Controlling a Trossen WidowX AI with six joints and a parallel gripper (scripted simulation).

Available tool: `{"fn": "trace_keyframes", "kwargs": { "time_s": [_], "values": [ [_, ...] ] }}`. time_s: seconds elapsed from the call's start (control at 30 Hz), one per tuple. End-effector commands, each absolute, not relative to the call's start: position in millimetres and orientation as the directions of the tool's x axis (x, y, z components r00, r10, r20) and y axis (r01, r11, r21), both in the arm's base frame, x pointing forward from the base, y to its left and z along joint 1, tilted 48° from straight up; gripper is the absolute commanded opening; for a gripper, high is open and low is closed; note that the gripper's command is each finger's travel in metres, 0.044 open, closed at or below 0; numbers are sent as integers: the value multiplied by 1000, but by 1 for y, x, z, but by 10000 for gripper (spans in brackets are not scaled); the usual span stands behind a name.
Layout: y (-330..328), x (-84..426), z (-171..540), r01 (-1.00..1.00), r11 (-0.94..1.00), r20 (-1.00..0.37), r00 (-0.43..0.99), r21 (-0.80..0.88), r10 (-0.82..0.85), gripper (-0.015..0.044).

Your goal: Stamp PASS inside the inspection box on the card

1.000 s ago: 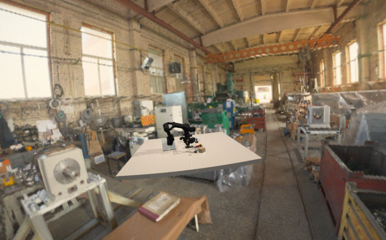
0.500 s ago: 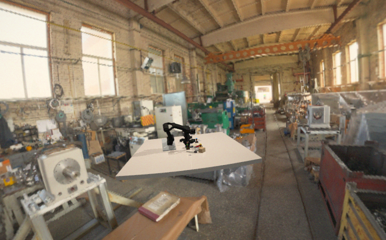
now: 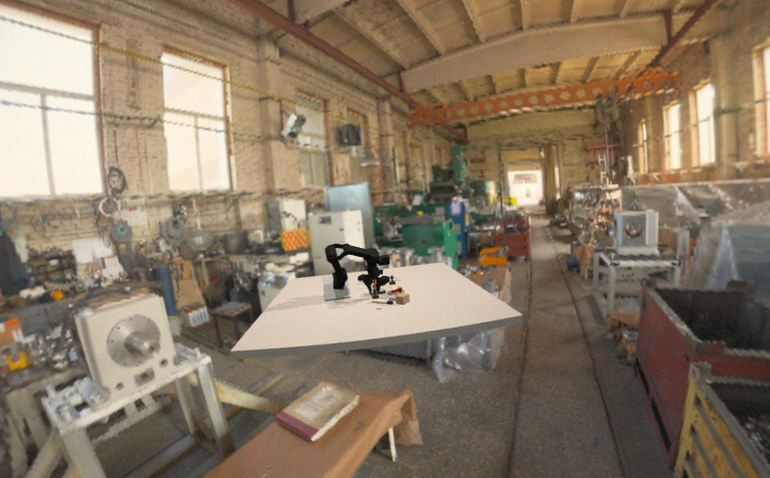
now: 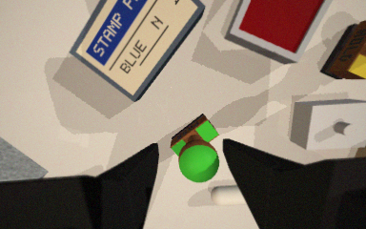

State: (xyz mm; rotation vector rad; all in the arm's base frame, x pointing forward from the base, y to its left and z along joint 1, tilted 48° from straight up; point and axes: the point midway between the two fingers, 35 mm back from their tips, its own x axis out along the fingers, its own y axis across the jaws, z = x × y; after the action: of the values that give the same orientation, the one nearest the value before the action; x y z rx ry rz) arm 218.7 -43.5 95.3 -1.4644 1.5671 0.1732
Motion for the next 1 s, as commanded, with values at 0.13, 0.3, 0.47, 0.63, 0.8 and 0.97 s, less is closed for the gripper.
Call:
{"fn": "trace_keyframes", "kwargs": {
  "time_s": [0.13,0.3,0.47,0.63,0.8,0.97],
  "values": [
    [22,206,153,-838,251,-709,207,-484,-675,254],
    [33,198,167,-838,244,-705,213,-488,-677,254],
    [33,198,167,-838,244,-705,213,-488,-677,254],
    [33,198,167,-838,244,-705,213,-488,-677,254],
    [33,198,167,-838,244,-705,213,-488,-677,254],
    [32,199,167,-839,240,-703,216,-489,-678,254]
  ]
}}
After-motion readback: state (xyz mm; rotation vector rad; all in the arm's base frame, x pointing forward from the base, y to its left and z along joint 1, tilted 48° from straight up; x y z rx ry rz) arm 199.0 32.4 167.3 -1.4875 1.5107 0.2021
